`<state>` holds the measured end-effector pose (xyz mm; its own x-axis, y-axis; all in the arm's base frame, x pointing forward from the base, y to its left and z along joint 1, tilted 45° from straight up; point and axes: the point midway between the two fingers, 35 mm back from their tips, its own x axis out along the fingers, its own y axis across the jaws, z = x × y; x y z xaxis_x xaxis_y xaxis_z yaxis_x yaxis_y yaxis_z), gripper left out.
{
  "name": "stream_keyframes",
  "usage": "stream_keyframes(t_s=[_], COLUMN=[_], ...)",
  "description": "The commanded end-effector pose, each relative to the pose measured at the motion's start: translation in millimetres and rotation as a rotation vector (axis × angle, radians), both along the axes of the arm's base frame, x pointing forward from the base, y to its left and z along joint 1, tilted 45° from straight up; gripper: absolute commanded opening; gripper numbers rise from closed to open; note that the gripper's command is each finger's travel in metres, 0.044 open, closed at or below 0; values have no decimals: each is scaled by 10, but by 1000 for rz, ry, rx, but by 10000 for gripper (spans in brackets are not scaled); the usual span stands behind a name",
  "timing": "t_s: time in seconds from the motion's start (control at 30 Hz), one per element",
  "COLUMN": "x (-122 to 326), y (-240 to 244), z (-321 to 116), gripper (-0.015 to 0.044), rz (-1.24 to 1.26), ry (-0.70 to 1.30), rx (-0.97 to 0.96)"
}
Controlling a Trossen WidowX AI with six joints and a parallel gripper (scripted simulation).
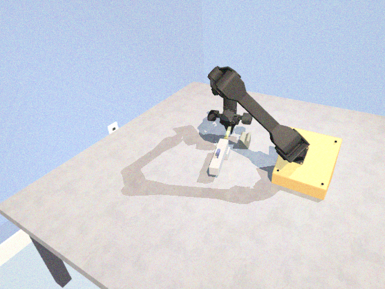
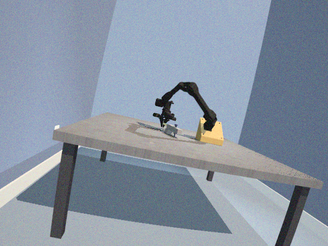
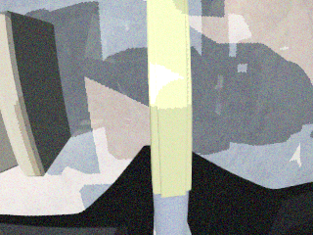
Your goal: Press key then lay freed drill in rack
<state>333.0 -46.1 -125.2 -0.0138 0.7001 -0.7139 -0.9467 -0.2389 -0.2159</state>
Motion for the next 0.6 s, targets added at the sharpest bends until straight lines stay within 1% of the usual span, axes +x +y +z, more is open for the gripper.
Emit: stream_keyframes(t_s=[0.0, 0.57], x=[1, -8], y=[-23, -85], z=[25, 99], gripper=[0, 0], rz=[4, 4], ry=[-3, -3], rx=[-4, -5])
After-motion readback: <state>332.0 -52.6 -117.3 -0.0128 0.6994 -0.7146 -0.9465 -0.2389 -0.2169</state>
